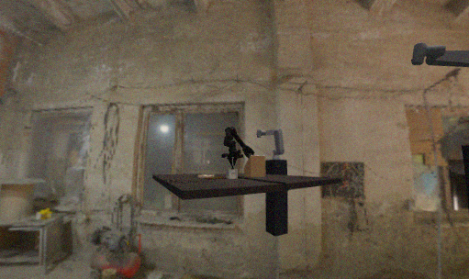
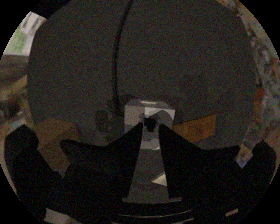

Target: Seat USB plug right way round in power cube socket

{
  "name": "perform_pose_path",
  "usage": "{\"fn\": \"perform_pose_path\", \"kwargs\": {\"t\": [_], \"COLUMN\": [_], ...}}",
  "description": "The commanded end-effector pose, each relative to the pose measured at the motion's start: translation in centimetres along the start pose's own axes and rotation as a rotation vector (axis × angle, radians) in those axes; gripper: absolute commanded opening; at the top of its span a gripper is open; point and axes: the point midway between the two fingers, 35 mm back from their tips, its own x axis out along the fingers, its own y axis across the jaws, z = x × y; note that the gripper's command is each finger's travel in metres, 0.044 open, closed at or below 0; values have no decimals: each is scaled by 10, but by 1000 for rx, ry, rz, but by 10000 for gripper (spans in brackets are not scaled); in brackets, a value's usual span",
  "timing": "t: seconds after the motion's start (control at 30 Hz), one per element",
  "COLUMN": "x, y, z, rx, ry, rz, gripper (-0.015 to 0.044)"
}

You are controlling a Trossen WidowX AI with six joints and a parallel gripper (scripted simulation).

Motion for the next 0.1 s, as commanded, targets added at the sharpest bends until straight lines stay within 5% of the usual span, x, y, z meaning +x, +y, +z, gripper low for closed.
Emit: {"fn": "perform_pose_path", "kwargs": {"t": [0.0, 0.07], "x": [-4, -6], "y": [0, 0], "z": [1, 1], "rx": [4, 4], "ry": [-3, -3], "rz": [1, 1], "gripper": [95, 95]}}
